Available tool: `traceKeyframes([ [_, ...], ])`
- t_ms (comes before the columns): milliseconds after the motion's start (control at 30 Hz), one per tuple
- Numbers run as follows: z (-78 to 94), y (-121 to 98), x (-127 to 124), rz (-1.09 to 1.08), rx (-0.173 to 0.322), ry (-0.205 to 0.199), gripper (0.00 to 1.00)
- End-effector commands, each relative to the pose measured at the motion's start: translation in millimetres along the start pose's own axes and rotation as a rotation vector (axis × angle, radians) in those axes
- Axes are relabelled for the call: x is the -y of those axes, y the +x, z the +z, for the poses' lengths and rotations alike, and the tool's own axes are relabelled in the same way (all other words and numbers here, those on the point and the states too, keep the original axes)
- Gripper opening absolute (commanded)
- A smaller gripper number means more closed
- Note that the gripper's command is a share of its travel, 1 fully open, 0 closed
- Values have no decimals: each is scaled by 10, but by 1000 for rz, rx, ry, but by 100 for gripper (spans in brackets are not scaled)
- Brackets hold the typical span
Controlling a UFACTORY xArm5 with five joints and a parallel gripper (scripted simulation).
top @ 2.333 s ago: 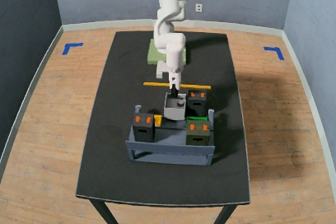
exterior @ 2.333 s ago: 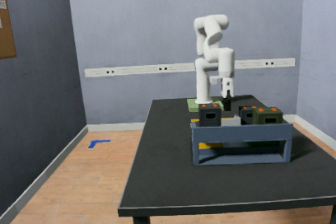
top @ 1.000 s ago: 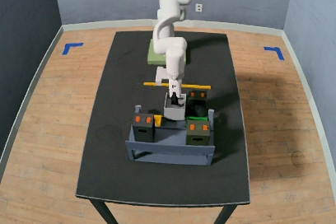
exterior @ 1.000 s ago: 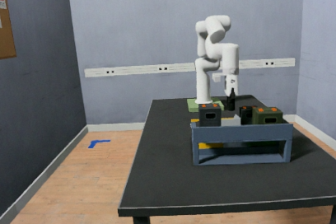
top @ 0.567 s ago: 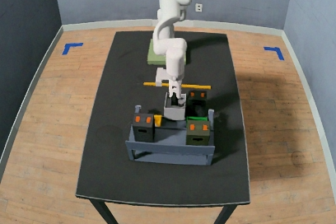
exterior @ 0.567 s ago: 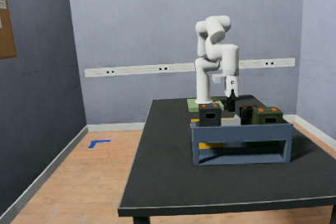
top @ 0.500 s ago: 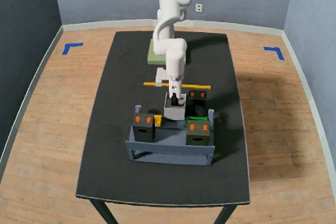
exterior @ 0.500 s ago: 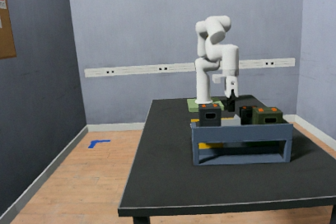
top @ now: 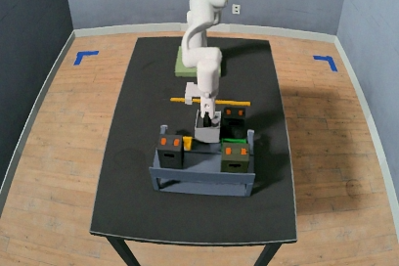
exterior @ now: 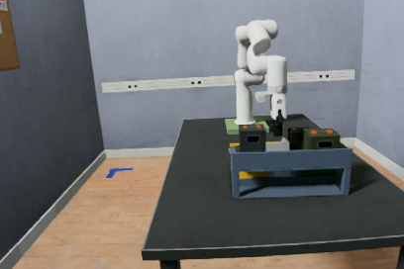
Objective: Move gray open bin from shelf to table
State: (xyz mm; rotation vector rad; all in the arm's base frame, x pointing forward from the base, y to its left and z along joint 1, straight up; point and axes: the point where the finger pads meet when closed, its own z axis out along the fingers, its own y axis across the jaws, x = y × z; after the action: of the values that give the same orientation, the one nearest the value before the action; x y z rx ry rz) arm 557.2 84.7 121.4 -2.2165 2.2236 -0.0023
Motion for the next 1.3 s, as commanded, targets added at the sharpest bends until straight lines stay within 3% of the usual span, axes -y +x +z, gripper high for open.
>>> traceKeyframes([
  [0,-6,-2,15,0,-3,6,34],
  [1267,211,-2,17,0,-3,6,34],
])
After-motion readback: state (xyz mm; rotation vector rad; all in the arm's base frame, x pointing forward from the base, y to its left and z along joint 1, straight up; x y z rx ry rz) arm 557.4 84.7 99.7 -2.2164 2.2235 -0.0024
